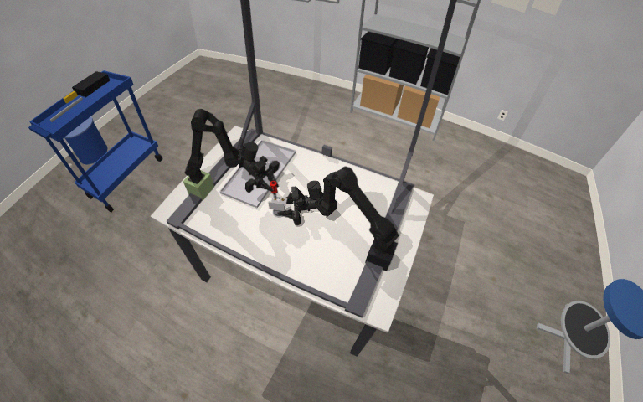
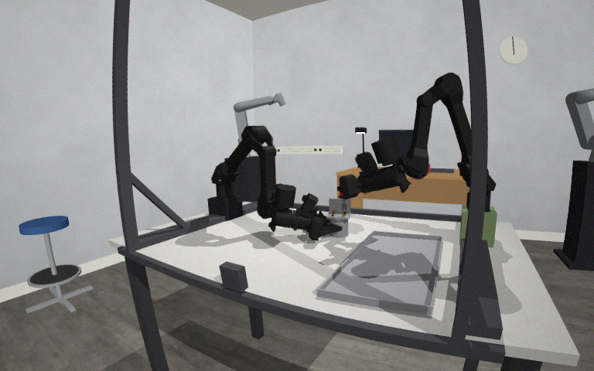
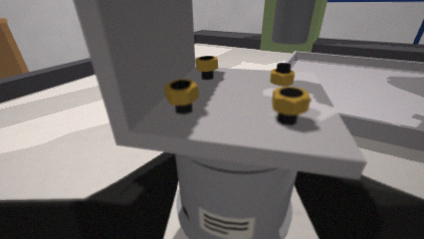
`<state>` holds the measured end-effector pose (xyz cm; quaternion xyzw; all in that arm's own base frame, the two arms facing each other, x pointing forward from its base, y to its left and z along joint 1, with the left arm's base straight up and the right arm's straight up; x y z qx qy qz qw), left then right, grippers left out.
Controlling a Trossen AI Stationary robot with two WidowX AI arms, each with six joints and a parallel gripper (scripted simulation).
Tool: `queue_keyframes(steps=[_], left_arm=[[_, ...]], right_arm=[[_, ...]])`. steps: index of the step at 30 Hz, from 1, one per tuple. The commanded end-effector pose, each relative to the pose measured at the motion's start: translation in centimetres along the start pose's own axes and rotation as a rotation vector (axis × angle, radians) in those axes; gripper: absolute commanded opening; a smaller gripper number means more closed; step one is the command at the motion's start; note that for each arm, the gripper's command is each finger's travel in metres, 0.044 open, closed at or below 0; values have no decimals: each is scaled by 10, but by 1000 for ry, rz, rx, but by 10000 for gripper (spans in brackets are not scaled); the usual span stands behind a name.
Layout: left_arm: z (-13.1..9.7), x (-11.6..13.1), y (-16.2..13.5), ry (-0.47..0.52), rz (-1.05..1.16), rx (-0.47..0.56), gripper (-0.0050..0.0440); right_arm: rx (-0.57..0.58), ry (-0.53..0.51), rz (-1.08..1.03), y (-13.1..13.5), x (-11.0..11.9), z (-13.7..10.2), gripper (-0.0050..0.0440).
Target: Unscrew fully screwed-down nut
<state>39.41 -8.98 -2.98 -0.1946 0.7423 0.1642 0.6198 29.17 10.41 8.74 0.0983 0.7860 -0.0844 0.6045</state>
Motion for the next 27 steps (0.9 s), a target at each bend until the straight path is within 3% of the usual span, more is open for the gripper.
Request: queue_keyframes(steps=[1, 27], left_arm=[[3, -13, -4, -27, -27, 2, 245], [3, -13, -4, -27, -27, 2, 245]], right_arm=[[3, -16, 11, 0, -3, 2, 135], [-1, -26, 22, 1, -4, 2, 135]])
Point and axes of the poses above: on each arm, the point midway between the two fingers, 35 mm back from their tips, its own z axis out along the fingers, its own y axis across the jaws, x = y × z, the point moved 10 cm from there along -z, back along the fingers
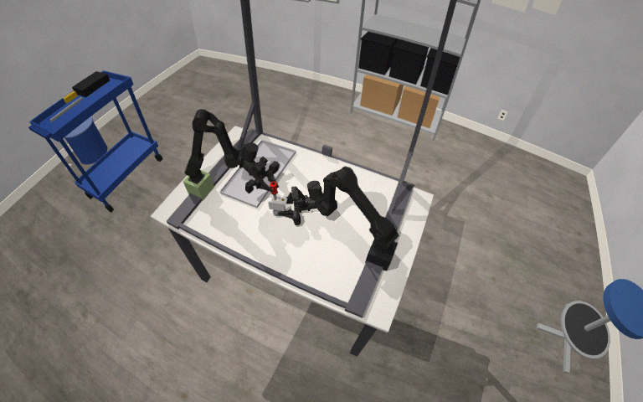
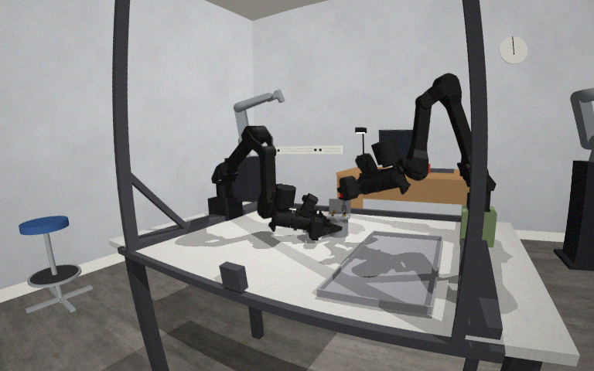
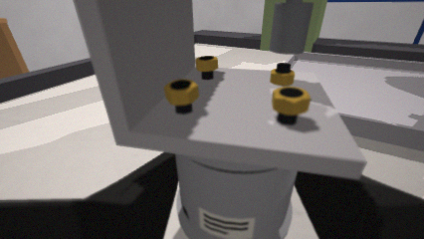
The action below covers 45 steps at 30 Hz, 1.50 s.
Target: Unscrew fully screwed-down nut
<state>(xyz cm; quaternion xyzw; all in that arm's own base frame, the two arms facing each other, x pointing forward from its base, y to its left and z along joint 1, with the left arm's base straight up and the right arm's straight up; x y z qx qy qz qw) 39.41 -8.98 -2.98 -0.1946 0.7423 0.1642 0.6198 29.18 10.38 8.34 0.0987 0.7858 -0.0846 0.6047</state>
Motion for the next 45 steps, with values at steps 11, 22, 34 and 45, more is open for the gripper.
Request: queue_keyframes(steps=[11, 22, 34, 45], left_arm=[[3, -13, -4, -27, -27, 2, 245], [3, -13, -4, -27, -27, 2, 245], [3, -13, -4, -27, -27, 2, 245], [3, -13, -4, -27, -27, 2, 245]], right_arm=[[-2, -26, 22, 1, -8, 1, 135], [-2, -26, 22, 1, -8, 1, 135], [-1, -16, 12, 0, 0, 2, 135], [0, -14, 11, 0, 1, 3, 135]])
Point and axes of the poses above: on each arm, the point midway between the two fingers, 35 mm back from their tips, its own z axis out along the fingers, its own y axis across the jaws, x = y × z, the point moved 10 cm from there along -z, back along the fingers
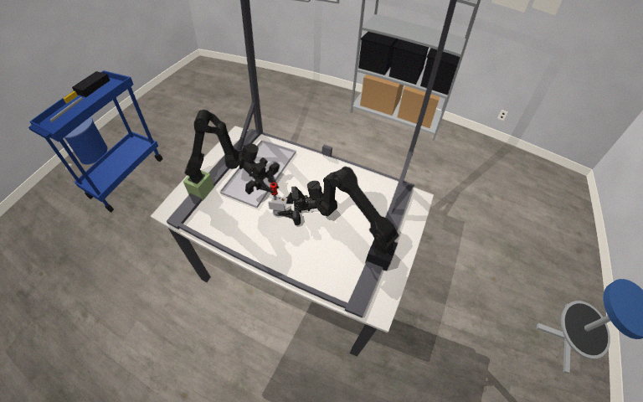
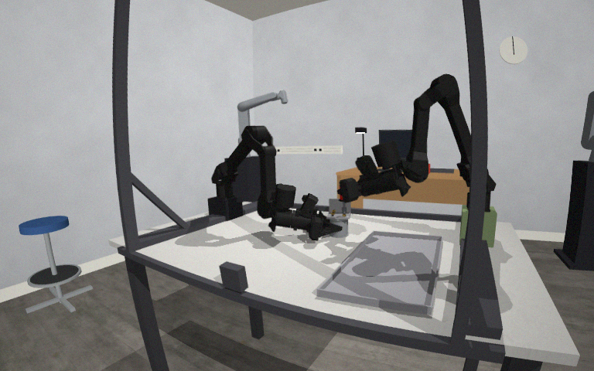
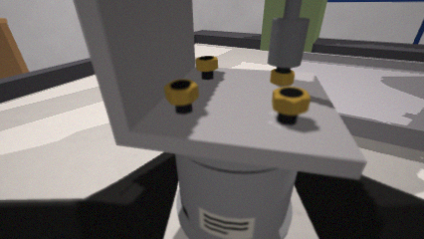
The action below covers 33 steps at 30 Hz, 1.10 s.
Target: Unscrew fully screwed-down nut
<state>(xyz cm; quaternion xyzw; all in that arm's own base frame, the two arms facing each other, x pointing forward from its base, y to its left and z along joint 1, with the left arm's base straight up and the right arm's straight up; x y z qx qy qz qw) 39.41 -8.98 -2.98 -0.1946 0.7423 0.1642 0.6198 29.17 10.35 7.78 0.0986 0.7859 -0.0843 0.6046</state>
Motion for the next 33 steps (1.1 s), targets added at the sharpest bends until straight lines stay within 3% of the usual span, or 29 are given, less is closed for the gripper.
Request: queue_keyframes(steps=[1, 33], left_arm=[[3, -13, -4, -27, -27, 2, 245], [3, -13, -4, -27, -27, 2, 245]], right_arm=[[0, -15, 11, 1, -4, 2, 135], [-2, -30, 23, 1, -8, 1, 135]])
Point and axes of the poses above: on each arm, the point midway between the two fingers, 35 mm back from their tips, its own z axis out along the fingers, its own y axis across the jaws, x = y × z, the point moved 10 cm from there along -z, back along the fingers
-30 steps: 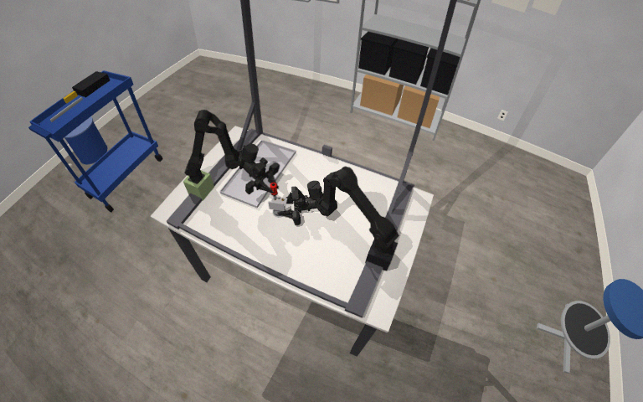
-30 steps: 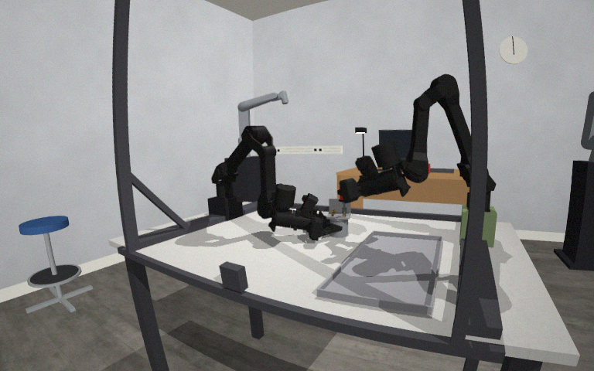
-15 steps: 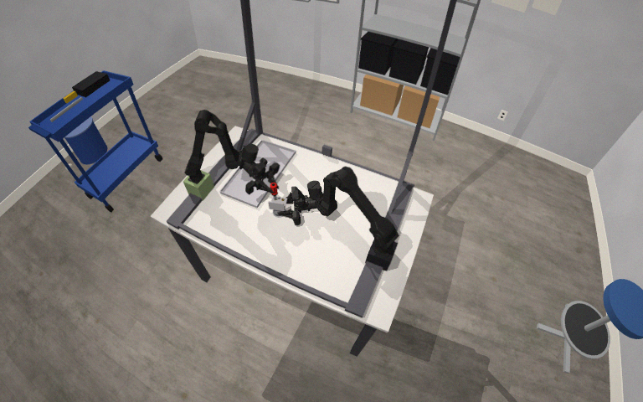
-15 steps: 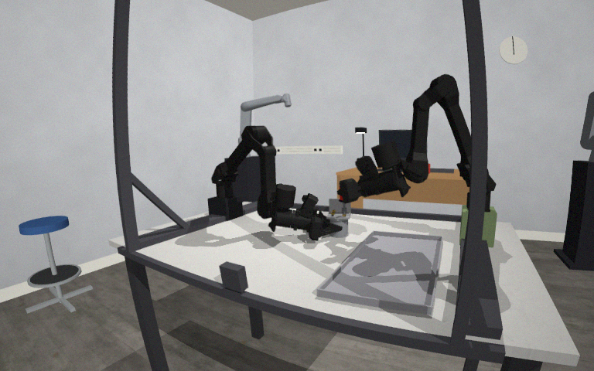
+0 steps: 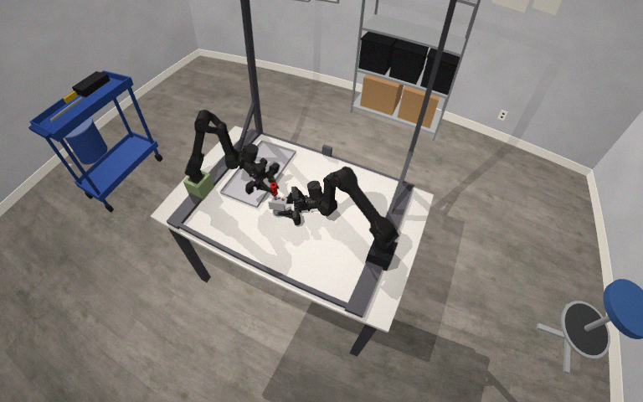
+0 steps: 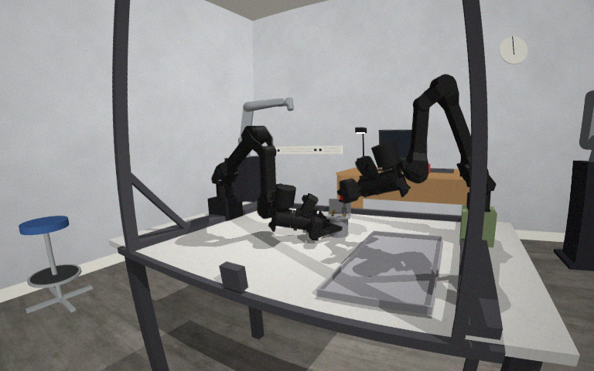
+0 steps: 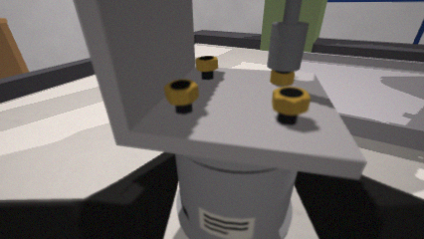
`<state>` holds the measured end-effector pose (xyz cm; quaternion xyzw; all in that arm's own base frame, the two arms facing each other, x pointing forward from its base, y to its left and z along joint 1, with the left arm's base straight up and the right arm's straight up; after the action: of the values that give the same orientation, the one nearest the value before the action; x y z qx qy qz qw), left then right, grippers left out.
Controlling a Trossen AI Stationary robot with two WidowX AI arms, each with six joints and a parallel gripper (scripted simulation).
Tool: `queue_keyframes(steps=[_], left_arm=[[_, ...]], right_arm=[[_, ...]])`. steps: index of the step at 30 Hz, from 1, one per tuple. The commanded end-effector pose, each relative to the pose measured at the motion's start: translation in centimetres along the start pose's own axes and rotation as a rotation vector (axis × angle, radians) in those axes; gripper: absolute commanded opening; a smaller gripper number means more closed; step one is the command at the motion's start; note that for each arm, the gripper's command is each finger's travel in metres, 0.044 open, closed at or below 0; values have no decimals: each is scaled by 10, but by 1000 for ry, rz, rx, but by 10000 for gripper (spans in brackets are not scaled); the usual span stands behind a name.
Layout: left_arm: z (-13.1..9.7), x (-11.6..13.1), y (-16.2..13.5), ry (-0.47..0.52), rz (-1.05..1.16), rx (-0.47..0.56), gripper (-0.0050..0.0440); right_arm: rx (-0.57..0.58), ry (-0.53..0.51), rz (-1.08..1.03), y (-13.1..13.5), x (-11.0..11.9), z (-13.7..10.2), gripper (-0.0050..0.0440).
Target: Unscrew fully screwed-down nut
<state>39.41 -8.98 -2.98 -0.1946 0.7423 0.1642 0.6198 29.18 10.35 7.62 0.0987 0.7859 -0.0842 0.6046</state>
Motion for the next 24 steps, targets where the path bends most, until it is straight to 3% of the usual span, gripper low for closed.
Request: queue_keyframes(steps=[1, 24], left_arm=[[3, -13, -4, -27, -27, 2, 245], [3, -13, -4, -27, -27, 2, 245]], right_arm=[[-2, -26, 22, 1, -9, 1, 135], [-2, -27, 22, 1, -9, 0, 135]])
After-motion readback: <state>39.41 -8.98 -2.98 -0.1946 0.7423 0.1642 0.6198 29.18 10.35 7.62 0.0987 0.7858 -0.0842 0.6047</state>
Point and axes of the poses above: on each arm, the point midway between the two fingers, 35 mm back from their tips, its own z axis out along the fingers, its own y axis across the jaws, x = y × z, the point moved 10 cm from there along -z, back along the fingers
